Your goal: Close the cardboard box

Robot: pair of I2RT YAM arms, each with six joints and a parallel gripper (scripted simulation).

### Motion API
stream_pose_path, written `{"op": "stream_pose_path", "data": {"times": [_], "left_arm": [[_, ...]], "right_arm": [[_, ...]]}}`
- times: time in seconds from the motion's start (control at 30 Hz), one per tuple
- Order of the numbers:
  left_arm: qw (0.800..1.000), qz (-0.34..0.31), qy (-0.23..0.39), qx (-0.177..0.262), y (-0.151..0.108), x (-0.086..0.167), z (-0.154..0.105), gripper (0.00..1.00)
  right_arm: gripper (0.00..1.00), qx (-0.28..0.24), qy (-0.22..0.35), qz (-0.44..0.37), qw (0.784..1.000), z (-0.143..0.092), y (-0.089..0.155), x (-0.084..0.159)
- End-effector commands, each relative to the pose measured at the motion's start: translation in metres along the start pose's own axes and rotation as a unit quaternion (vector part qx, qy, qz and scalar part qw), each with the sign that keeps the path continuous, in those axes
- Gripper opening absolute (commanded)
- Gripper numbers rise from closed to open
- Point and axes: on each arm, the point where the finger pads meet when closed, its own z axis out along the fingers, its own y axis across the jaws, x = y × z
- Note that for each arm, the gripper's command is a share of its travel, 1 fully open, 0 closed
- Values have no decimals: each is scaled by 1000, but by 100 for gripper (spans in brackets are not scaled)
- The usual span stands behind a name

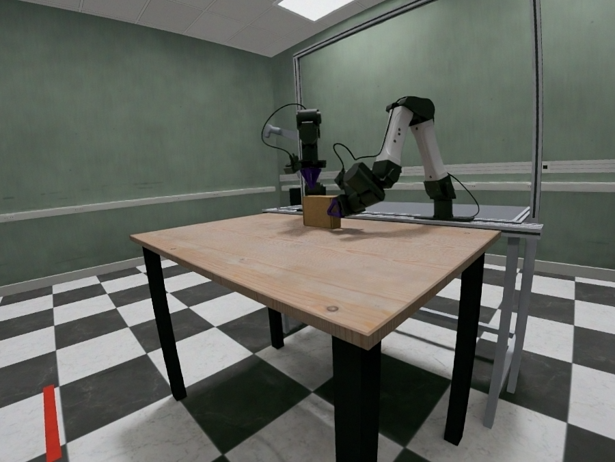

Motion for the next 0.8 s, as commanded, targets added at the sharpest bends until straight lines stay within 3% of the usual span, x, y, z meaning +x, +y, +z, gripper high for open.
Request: {"op": "stream_pose_path", "data": {"times": [0.0, 0.13, 0.23, 0.7, 0.77], "left_arm": [[1000, -16, 7, -5, -1, 12, 0, 45], [1000, -16, 7, -5, -1, 12, 0, 45], [1000, -16, 7, -5, -1, 12, 0, 45], [1000, -16, 7, -5, -1, 12, 0, 45], [1000, -16, 7, -5, -1, 12, 0, 45]], "right_arm": [[1, -4, 0, -1, 1000, -13, -14, 4], [1, -1, 0, -2, 1000, -13, -40, 2], [1, -8, -6, -2, 1000, -14, -43, -2], [1, -2, 3, -2, 1000, -20, -136, -5], [1, -2, 3, -2, 1000, -20, -136, -5]]}}
